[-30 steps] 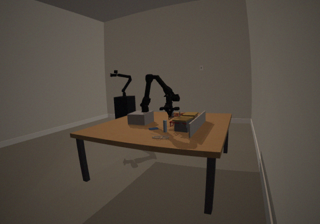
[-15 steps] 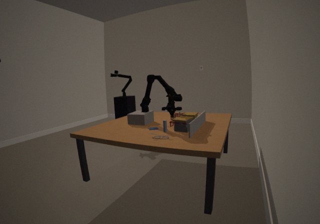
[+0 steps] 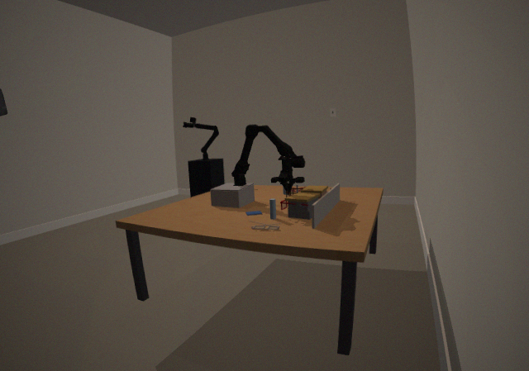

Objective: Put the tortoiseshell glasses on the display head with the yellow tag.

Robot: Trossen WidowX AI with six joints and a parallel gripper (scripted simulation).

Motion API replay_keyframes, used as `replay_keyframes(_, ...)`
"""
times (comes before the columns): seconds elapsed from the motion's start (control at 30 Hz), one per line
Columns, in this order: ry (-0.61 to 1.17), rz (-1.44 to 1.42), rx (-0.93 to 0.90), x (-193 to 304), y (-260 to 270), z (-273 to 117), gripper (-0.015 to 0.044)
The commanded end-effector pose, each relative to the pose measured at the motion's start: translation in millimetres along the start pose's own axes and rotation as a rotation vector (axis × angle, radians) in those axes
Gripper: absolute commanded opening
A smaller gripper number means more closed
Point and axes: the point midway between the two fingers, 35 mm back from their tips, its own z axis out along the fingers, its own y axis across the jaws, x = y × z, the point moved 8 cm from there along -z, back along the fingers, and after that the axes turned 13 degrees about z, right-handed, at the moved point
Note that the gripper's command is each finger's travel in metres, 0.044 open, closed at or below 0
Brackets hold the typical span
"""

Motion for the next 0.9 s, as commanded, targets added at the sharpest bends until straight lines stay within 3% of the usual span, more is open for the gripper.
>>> replay_keyframes(0.0,0.0,0.005,0.006,1.7,6.5,1.2,0.0)
replay_keyframes(0.87,0.001,0.005,0.002,10.6,45.8,2.3,0.0)
